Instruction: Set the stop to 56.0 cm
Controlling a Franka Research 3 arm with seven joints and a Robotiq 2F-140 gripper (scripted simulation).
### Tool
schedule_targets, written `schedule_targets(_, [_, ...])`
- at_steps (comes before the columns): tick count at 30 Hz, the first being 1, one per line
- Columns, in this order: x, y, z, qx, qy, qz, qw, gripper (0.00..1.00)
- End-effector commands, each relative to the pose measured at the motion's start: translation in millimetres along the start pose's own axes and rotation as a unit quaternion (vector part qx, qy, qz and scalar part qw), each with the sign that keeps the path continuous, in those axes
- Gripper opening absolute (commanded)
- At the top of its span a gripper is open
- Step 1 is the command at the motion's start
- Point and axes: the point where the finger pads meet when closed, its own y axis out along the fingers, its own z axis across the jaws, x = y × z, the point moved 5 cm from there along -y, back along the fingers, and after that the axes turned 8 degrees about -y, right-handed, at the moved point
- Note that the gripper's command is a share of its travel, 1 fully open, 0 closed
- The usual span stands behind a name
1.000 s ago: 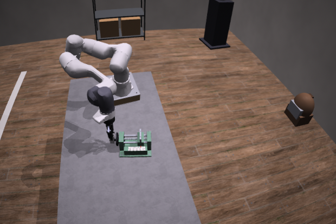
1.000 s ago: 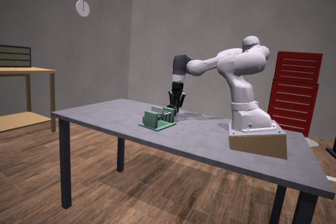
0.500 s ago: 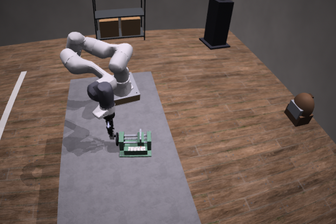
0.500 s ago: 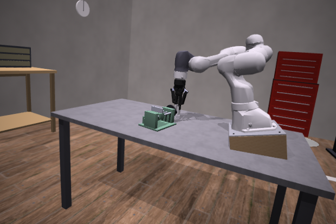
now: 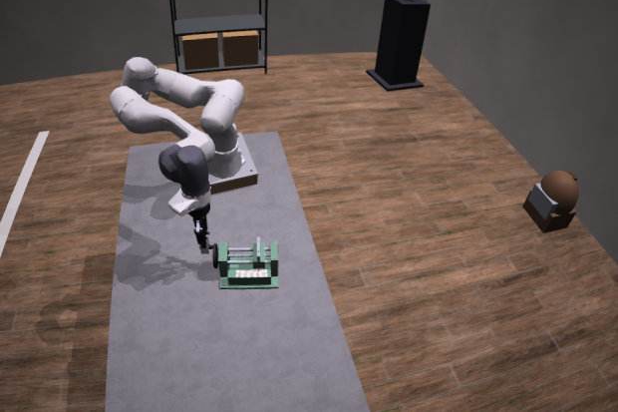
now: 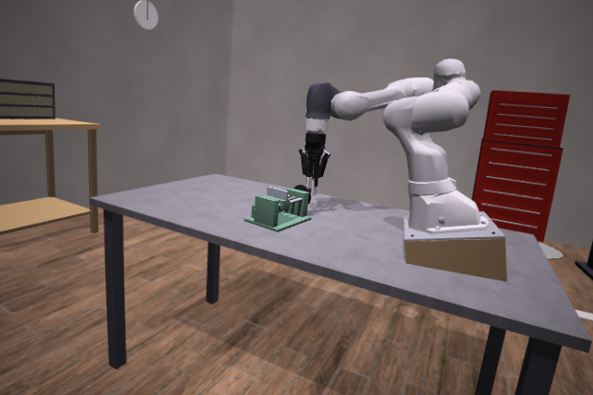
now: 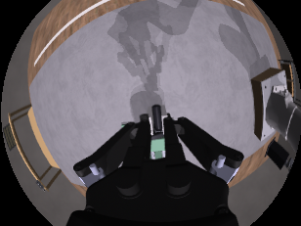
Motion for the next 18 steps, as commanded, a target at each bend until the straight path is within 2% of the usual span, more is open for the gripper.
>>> schedule_targets(1, [-1, -5.8, -9, -0.004, -0.002, -0.001, 1.000, 0.04])
schedule_targets(18, [-5, -4.0, -36, -0.004, -0.002, -0.001, 1.000, 0.04])
